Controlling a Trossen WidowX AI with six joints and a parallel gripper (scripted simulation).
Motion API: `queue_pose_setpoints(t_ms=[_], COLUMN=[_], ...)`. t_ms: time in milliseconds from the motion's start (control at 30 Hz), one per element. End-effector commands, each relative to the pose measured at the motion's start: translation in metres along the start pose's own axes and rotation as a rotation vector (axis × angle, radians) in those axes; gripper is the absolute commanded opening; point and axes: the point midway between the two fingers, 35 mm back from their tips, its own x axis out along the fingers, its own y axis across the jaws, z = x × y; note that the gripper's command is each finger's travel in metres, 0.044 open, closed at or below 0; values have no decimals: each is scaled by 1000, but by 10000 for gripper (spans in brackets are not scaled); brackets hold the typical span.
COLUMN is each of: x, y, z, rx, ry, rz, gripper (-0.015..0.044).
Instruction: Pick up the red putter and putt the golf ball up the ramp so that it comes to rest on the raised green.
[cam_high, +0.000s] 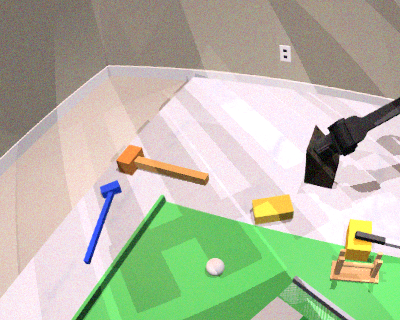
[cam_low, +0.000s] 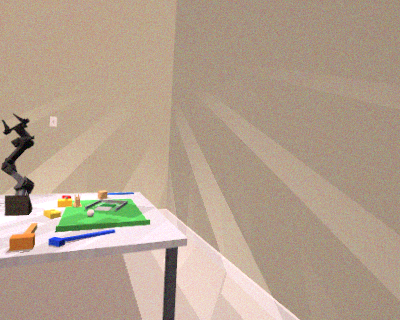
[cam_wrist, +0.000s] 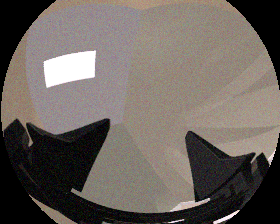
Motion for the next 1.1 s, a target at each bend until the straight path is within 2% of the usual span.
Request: queue_pose_setpoints(t_ms=[0,33,267,500,800,1067], x=[0,0,-16,-62,-162,-277], y=[2,8,102,199,299,342], z=[0,1,3,-12,-59,-121], rx=[-6,-26,-266,-457,-623,-693], ry=[-4,-18,-208,-409,-655,-837], rz=[5,19,247,543,1001,1468], gripper=[426,440,440,440,440,440])
